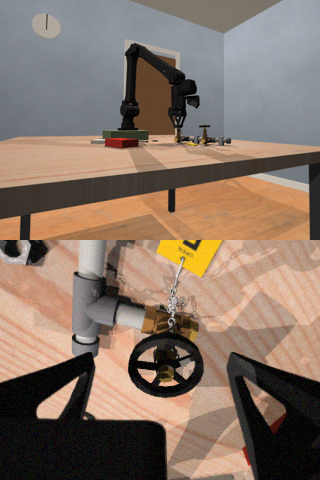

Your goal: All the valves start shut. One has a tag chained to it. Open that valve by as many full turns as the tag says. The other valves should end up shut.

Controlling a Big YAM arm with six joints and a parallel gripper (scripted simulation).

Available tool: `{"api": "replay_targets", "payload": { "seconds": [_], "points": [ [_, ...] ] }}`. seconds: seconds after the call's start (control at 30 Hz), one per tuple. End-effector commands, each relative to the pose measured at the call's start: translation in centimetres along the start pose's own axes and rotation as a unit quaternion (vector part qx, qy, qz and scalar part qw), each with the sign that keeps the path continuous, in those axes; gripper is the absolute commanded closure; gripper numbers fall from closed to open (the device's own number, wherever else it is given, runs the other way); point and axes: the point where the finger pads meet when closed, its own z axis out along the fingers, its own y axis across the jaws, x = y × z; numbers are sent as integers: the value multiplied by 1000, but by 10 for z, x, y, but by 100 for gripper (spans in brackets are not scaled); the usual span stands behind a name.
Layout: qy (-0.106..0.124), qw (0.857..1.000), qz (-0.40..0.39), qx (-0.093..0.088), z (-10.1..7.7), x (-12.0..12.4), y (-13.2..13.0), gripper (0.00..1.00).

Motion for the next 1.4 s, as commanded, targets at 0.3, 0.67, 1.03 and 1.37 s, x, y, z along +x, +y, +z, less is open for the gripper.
{"api": "replay_targets", "payload": {
  "seconds": [0.3, 0.67, 1.03, 1.37],
  "points": [
    [-16, 915, 403, 3, -13, -11, -9, 0],
    [-14, 750, 661, -6, -13, -11, -8, 0],
    [-15, 525, 851, -7, -13, -11, -8, 0],
    [-20, 422, 906, -5, -13, -11, -8, 0]
  ]
}}
